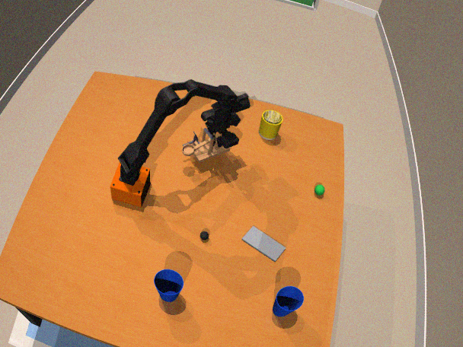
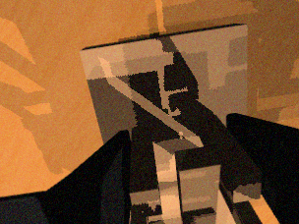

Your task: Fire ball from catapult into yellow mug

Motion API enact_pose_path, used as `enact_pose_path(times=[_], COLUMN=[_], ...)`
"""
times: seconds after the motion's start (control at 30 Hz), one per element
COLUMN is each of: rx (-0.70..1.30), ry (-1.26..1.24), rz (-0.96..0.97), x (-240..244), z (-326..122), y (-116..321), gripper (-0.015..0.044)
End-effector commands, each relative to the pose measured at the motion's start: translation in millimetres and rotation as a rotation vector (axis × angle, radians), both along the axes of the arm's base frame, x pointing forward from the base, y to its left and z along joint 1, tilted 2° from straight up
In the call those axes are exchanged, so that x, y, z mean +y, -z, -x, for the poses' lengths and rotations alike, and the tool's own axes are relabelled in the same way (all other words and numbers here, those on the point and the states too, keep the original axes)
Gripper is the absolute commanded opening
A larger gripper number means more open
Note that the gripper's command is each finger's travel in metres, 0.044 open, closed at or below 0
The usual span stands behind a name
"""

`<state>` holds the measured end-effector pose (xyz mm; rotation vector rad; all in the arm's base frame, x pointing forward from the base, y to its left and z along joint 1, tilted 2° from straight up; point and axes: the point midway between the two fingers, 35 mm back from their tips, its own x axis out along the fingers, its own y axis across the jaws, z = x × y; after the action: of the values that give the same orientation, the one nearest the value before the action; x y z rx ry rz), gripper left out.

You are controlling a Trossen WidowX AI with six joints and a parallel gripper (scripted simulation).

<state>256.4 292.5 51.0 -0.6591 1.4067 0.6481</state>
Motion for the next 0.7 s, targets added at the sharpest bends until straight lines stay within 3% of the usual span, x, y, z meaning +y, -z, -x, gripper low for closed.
enact_pose_path(times=[0.0,0.67], rx=[-0.002,-0.002], ry=[0.001,0.0], rz=[-0.003,-0.003], x=[1,2], z=[-1,-2], y=[4,36], gripper=[0.0,0.0])
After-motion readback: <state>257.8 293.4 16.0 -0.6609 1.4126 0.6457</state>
